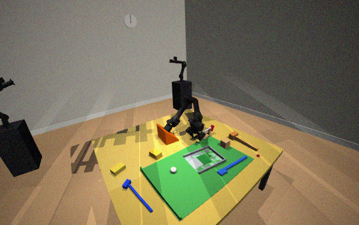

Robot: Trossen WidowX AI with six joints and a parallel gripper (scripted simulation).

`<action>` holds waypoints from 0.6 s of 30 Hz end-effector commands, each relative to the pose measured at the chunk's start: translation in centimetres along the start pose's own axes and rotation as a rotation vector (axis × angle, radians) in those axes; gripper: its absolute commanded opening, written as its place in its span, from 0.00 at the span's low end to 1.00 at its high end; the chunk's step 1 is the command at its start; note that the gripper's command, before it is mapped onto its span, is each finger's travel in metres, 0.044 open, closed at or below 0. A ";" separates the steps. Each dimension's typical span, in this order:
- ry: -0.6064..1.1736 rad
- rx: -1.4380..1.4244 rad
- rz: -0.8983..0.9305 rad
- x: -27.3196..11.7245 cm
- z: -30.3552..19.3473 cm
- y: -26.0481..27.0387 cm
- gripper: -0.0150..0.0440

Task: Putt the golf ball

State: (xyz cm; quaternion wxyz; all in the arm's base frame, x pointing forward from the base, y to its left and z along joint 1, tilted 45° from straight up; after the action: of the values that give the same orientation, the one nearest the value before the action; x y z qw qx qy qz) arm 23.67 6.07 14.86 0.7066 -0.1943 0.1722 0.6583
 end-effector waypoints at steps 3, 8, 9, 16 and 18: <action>0.000 -0.002 0.000 0.0 0.0 0.0 0.73; 0.000 -0.002 0.000 0.0 0.0 0.0 0.51; 0.000 -0.002 0.000 0.0 0.0 0.0 0.47; 0.000 -0.002 0.000 0.0 0.0 0.0 0.29; 0.000 -0.002 0.000 0.0 0.0 0.0 0.26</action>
State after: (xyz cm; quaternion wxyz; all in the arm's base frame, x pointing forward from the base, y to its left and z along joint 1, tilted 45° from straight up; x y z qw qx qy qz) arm 23.66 6.05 14.88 0.7067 -0.1935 0.1730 0.6582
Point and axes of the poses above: the point midway between the two fingers, 35 mm back from their tips, its own x axis out along the fingers, its own y axis across the jaws, z = x × y, the point moved 6 cm from there along -x, back along the fingers, and after that the axes turned 8 degrees about x, right-handed, at the moved point
